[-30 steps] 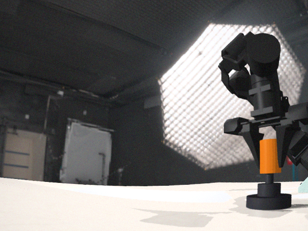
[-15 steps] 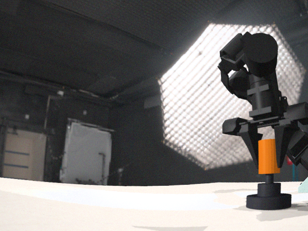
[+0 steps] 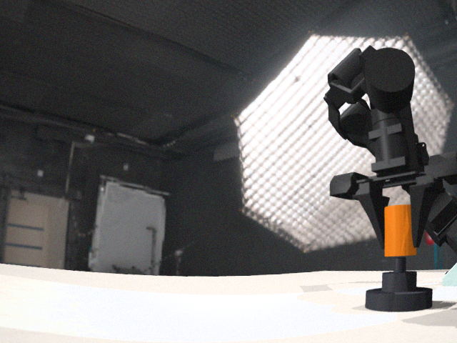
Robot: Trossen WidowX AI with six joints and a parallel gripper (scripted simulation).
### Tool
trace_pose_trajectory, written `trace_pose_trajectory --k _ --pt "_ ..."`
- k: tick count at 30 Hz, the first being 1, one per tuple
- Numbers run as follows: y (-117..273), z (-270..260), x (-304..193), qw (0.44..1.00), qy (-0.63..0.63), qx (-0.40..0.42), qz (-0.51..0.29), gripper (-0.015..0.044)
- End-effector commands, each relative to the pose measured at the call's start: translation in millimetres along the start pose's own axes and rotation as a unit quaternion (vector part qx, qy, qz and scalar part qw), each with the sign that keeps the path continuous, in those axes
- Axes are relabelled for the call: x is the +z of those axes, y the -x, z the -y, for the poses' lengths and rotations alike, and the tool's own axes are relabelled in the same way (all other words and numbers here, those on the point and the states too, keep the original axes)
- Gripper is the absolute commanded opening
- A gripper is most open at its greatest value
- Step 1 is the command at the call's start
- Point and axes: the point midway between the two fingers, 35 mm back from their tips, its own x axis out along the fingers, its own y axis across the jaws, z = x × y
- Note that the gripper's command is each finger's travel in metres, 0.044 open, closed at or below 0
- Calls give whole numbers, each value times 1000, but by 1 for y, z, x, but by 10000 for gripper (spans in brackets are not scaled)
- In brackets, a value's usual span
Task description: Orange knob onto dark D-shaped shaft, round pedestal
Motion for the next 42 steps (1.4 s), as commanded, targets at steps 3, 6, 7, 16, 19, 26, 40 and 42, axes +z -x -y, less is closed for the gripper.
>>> trace_pose_trajectory --k 3,6,7,16,19,26,40,42 --pt "2 2 1 997 81 -2 -2 0" --pt "1 2 0 997 81 -2 -2 0" --pt "1 2 0 997 81 -2 -2 0" --pt "-2 1 0 997 80 -2 -2 0" --pt "-2 1 0 997 80 -2 -2 0" --pt "2 1 -3 997 80 -2 -2 0" --pt "2 1 -4 983 184 -2 -2 0" --pt "1 1 -4 983 184 -2 -2 0"
